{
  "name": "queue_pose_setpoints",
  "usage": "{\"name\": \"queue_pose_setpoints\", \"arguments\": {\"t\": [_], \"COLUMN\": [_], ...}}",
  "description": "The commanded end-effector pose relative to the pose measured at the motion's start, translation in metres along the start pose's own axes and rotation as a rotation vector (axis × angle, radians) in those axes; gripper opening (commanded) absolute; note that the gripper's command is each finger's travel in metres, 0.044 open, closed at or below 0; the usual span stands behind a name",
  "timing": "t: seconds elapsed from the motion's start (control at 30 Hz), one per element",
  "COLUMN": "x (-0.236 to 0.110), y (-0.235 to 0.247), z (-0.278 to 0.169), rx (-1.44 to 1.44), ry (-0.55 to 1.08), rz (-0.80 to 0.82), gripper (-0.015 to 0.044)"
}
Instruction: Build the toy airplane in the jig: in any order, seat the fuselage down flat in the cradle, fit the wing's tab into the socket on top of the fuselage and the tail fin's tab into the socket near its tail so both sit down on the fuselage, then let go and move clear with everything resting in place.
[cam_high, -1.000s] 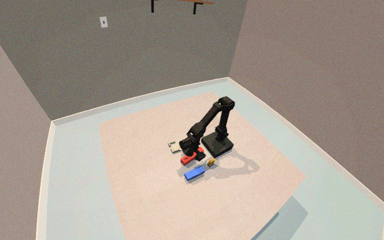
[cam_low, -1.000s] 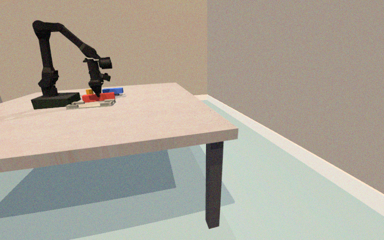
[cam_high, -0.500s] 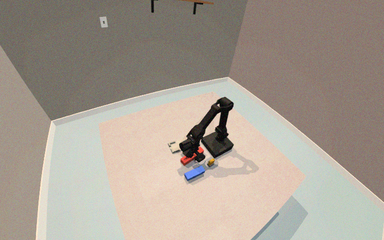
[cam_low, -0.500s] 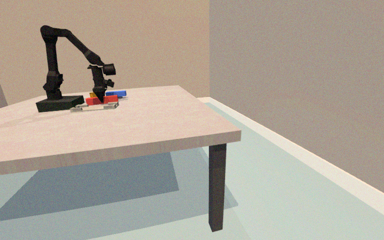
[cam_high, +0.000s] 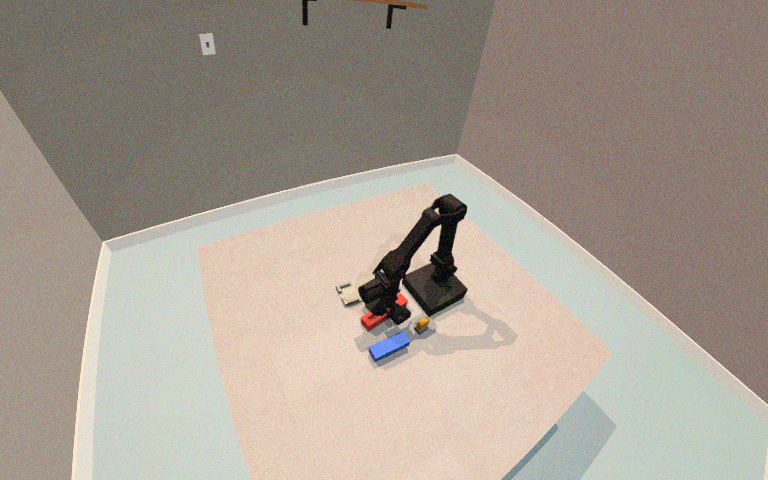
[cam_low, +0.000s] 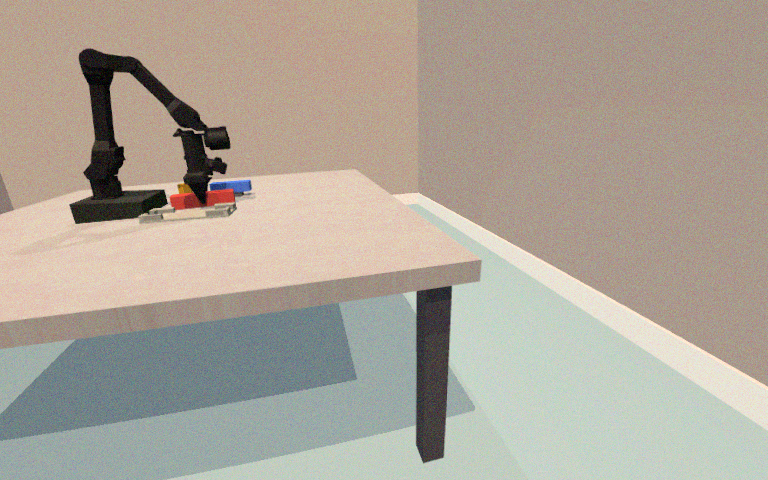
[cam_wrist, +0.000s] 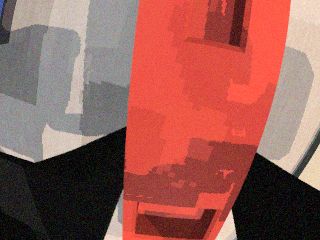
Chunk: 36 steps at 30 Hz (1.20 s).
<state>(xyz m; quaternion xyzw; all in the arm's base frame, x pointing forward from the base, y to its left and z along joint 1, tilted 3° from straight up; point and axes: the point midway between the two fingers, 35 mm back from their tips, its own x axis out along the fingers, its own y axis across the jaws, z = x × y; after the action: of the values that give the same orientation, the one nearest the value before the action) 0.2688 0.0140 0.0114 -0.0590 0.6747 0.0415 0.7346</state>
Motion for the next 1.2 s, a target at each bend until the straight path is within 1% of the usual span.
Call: {"name": "queue_pose_setpoints", "arguments": {"t": [0.0, 0.03, 0.6, 1.17], "x": [-0.005, -0.008, -0.058, -0.112], "y": [0.0, 0.0, 0.0, 0.0], "z": [0.001, 0.002, 0.009, 0.004], "rx": [-0.005, -0.005, -0.005, -0.005], "ry": [0.004, 0.004, 0.003, 0.003], "rz": [0.003, 0.003, 0.003, 0.003], "gripper": [0.0026, 0.0, 0.0, 0.0]}}
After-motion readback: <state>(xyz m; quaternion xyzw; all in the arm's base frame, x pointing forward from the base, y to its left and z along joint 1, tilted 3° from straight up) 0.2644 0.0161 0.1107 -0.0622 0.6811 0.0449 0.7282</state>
